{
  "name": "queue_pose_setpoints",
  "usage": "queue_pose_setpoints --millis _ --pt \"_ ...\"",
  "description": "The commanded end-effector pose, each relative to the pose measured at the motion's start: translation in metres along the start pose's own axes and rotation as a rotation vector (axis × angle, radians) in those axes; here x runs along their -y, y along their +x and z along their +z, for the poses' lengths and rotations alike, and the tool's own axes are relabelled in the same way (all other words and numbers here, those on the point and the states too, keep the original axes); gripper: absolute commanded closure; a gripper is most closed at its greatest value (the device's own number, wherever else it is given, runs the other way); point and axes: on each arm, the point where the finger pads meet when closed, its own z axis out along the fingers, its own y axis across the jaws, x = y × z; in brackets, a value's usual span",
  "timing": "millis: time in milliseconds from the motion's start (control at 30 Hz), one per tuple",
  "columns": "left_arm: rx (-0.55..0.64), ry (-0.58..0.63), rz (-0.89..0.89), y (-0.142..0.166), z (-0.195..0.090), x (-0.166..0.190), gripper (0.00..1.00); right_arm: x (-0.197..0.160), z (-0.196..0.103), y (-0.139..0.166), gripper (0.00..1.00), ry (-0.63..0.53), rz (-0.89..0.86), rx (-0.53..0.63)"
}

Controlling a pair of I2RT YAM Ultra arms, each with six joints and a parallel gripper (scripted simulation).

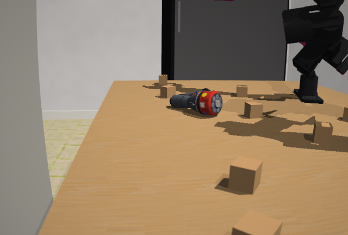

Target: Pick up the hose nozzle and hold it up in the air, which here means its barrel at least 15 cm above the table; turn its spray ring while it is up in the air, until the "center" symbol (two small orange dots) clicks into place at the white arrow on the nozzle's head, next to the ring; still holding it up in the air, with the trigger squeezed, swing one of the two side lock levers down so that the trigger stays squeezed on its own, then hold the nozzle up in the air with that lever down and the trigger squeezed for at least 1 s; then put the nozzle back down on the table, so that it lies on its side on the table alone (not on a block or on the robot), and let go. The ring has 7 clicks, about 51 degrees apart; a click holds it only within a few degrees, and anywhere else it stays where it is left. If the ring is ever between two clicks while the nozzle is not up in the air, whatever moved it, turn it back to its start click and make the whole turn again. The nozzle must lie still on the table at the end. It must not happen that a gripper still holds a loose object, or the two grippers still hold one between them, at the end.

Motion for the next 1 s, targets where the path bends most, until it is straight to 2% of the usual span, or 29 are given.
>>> queue_pose_setpoints --millis 0,533,567,667,800,867,967 --pt "0.002 0.004 0.008 0.001 -0.001 0.002 0.00 -0.002 -0.002 -0.004 0.00 -0.006 0.002 0.011" --pt "0.002 0.004 0.008 0.001 -0.001 0.002 0.00 -0.002 -0.002 -0.004 0.00 -0.006 0.002 0.011" --pt "0.053 0.045 0.102 0.002 -0.014 0.018 0.00 -0.005 -0.007 0.004 0.00 -0.026 -0.015 -0.003" --pt "0.112 0.043 0.166 -0.011 -0.020 0.019 0.00 -0.009 -0.006 0.001 0.00 -0.045 -0.033 0.014" --pt "0.251 0.047 0.290 -0.034 -0.038 0.020 0.00 -0.017 -0.006 0.001 0.00 -0.080 -0.075 0.029" --pt "0.299 0.034 0.308 -0.046 -0.041 0.008 0.00 -0.021 -0.007 0.001 0.00 -0.097 -0.095 0.037" --pt "0.397 0.044 0.379 -0.059 -0.059 0.013 0.00 -0.025 -0.009 0.001 0.00 -0.119 -0.119 0.046"
